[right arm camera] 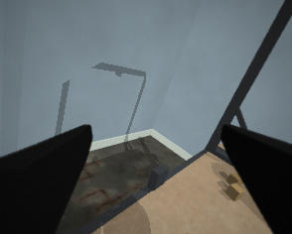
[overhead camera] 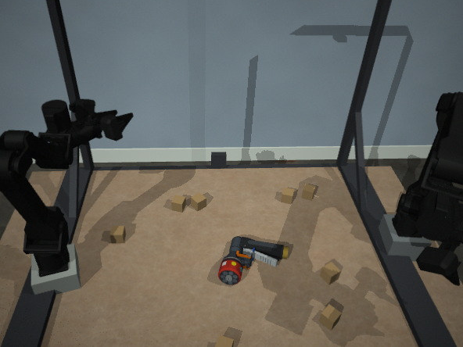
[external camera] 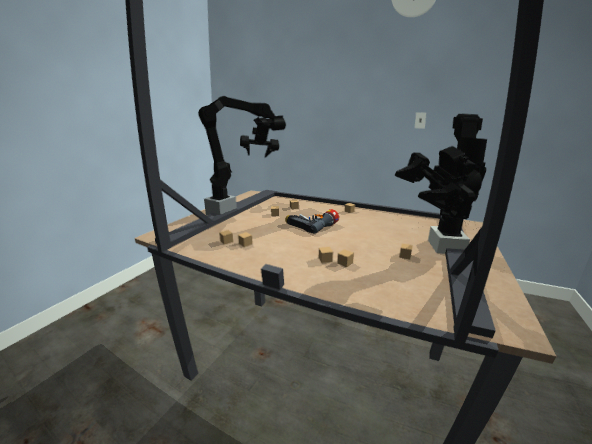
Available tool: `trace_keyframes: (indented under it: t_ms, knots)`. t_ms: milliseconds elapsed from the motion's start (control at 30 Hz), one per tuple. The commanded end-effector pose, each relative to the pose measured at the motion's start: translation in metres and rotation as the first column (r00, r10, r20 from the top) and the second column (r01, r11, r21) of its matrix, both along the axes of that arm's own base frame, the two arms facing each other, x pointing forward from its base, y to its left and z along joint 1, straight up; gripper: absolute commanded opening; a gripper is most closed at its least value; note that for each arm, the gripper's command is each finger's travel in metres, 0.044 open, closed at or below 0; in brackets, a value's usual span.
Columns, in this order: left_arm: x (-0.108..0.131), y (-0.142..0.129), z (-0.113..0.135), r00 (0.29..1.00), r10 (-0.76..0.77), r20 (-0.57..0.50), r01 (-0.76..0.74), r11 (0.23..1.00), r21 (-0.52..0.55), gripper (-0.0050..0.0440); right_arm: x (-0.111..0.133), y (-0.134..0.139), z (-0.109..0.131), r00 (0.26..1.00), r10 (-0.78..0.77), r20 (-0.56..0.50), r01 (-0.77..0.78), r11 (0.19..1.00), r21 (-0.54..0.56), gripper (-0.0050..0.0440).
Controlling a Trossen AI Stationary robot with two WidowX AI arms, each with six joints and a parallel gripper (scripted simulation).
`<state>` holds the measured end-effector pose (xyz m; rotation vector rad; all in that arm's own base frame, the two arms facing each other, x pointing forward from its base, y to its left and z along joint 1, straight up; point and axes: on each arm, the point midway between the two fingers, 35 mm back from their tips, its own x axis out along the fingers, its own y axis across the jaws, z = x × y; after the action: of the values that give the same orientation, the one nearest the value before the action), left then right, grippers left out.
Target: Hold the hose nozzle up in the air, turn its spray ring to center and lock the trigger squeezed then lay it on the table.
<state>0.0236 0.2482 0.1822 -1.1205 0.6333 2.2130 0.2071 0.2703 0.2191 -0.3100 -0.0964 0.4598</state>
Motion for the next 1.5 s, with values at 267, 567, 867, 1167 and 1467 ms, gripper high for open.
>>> trace_keyframes:
  t_ms: [267, 567, 867, 1167, 1467]
  knots:
    - [0.0, 0.001, 0.004, 1.0, 0.0, 0.007, 0.0, 1.0, 0.015, 0.04, 0.0, 0.0, 0.007, 1.0, 0.0, 0.007, 0.0, 1.0, 0.02, 0.04]
    - [0.005, 0.001, 0.003, 1.0, -0.023, 0.017, 0.023, 1.0, 0.019, 0.0397, 0.004, -0.002, 0.01, 1.0, -0.009, 0.008, 0.009, 1.0, 0.027, 0.0405]
    - [0.061, 0.006, 0.0, 0.943, -0.315, 0.106, 0.303, 0.946, 0.115, 0.0397, 0.036, -0.026, 0.027, 0.998, -0.059, -0.006, 0.06, 0.995, 0.078, 0.0405]
    - [0.105, 0.005, 0.003, 0.84, -0.525, 0.139, 0.493, 0.845, 0.209, 0.0397, 0.059, -0.048, 0.036, 0.995, -0.101, -0.018, 0.103, 0.99, 0.1, 0.0405]
    - [0.163, -0.012, 0.013, 0.626, -0.767, 0.142, 0.696, 0.631, 0.342, 0.0397, 0.083, -0.082, 0.053, 0.987, -0.156, -0.028, 0.159, 0.976, 0.146, 0.0405]
